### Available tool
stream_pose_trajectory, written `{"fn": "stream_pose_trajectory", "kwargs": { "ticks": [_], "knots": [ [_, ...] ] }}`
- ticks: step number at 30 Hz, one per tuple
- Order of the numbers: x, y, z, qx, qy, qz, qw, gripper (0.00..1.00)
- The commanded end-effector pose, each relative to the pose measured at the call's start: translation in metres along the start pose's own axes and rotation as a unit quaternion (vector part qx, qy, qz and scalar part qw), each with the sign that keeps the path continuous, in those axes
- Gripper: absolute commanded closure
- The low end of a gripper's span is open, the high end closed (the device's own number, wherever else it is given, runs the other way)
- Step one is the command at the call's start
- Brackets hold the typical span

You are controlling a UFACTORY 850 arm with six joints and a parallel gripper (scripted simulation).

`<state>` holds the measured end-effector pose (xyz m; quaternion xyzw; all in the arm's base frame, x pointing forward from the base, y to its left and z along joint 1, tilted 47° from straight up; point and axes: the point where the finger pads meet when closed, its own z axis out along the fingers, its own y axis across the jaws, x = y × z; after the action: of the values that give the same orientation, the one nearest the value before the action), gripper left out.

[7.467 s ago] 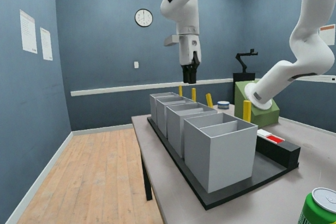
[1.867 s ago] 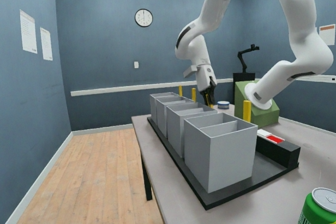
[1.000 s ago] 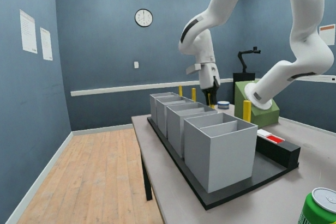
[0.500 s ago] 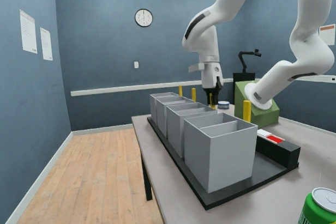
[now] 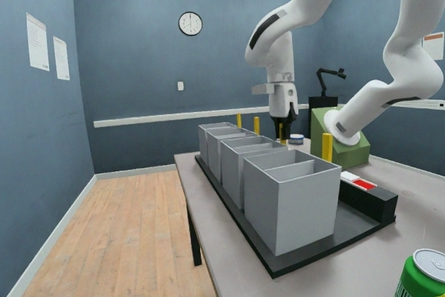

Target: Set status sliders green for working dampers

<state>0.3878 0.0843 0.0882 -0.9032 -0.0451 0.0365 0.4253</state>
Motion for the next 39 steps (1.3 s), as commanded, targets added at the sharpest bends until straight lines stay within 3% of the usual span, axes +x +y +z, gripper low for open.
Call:
{"fn": "stream_pose_trajectory", "kwargs": {
  "ticks": [1, 27, 39],
  "knots": [
    [0.0006, -0.0015, -0.0005, -0.008, 0.001, 0.000, 1.000, 0.81],
    [0.0006, -0.0023, -0.0005, -0.012, 0.001, 0.000, 1.000, 0.81],
    [0.0006, -0.0023, -0.0005, -0.012, 0.001, 0.000, 1.000, 0.65]
  ]
}}
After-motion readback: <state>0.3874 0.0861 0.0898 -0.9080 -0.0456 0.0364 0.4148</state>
